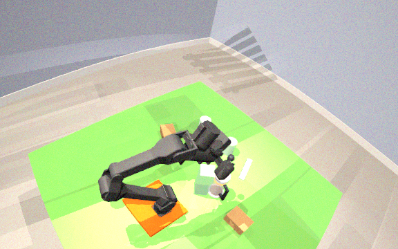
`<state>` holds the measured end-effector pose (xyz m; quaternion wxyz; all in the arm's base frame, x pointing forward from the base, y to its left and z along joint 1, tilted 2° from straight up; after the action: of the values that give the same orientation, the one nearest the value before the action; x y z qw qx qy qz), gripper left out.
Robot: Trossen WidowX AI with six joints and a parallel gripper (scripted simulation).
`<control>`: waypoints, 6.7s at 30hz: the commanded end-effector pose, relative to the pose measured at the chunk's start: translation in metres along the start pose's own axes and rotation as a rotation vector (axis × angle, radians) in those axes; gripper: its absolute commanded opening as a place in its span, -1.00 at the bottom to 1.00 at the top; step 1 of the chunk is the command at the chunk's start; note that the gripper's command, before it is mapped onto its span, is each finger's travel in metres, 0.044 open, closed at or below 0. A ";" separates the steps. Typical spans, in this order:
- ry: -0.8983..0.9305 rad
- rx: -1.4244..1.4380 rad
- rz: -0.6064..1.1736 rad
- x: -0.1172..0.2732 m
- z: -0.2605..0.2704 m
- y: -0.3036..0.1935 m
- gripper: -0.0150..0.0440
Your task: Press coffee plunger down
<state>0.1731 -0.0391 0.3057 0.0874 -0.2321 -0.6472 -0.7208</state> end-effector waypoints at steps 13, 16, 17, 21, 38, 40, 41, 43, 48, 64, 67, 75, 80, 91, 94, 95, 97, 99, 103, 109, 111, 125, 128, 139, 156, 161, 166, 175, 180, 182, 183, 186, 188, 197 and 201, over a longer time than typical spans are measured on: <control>-0.004 -0.005 0.006 -0.026 -0.001 -0.003 1.00; -0.004 -0.005 0.006 -0.031 -0.001 -0.004 1.00; -0.003 -0.005 0.006 -0.032 -0.001 -0.004 1.00; -0.003 -0.004 0.006 -0.038 -0.001 -0.004 1.00; -0.003 -0.004 0.005 -0.040 0.000 -0.004 -0.09; -0.003 -0.004 0.005 -0.040 0.000 -0.004 -0.09; -0.003 -0.004 0.005 -0.040 0.000 -0.004 -0.09; -0.003 -0.004 0.005 -0.040 0.000 -0.004 -0.09; -0.003 -0.004 0.005 -0.041 0.000 -0.005 -0.09; -0.003 -0.004 0.005 -0.053 -0.001 -0.023 -0.09; -0.003 -0.004 0.005 -0.056 -0.002 -0.027 -0.09; -0.003 -0.004 0.005 -0.063 -0.002 -0.037 -0.09; -0.003 -0.004 0.005 -0.068 -0.002 -0.044 -0.09; -0.003 -0.004 0.005 -0.077 -0.003 -0.059 -0.09; -0.003 -0.004 0.005 -0.080 -0.003 -0.063 -0.09; -0.003 -0.004 0.005 -0.081 -0.003 -0.064 -0.09; -0.003 -0.004 0.005 -0.083 -0.003 -0.067 -0.09; -0.003 -0.004 0.005 -0.085 -0.003 -0.069 -0.09; -0.003 -0.004 0.005 -0.089 -0.004 -0.074 -0.09; -0.003 -0.005 0.004 -0.096 -0.004 -0.081 -0.09; -0.003 -0.005 0.004 -0.097 -0.004 -0.082 -0.09; -0.003 -0.005 0.004 -0.101 -0.003 -0.078 -0.09; -0.003 -0.005 0.004 -0.102 -0.003 -0.077 -0.09; -0.003 -0.005 0.004 -0.103 -0.003 -0.075 -0.09; -0.003 -0.005 0.003 -0.106 -0.003 -0.073 -0.09; -0.003 -0.005 0.003 -0.106 -0.003 -0.072 -0.09; -0.003 -0.005 0.003 -0.107 -0.003 -0.072 -0.09; -0.003 -0.005 0.003 -0.108 -0.003 -0.071 -0.09; -0.001 0.002 -0.014 -0.105 -0.002 -0.067 -0.09; -0.001 0.002 -0.014 -0.105 -0.002 -0.067 -0.09; -0.001 0.002 -0.014 -0.105 -0.002 -0.067 -0.09; -0.001 0.002 -0.014 -0.105 -0.002 -0.067 0.09; -0.001 0.002 -0.014 -0.105 -0.002 -0.067 0.27; -0.001 0.002 -0.014 -0.105 -0.002 -0.067 1.00; -0.002 0.002 -0.013 -0.102 -0.002 -0.063 1.00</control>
<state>0.2362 -0.0498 0.1992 0.0819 -0.2278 -0.6496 -0.7207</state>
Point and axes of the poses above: the point midway between the two fingers, 35 mm back from their tips, its own x axis back along the fingers, its own z axis across the jaws, y = z × x, the point moved 3 cm from there along x, back along the fingers, and after that the axes turned 3 degrees about -x, right-handed, at the moved point
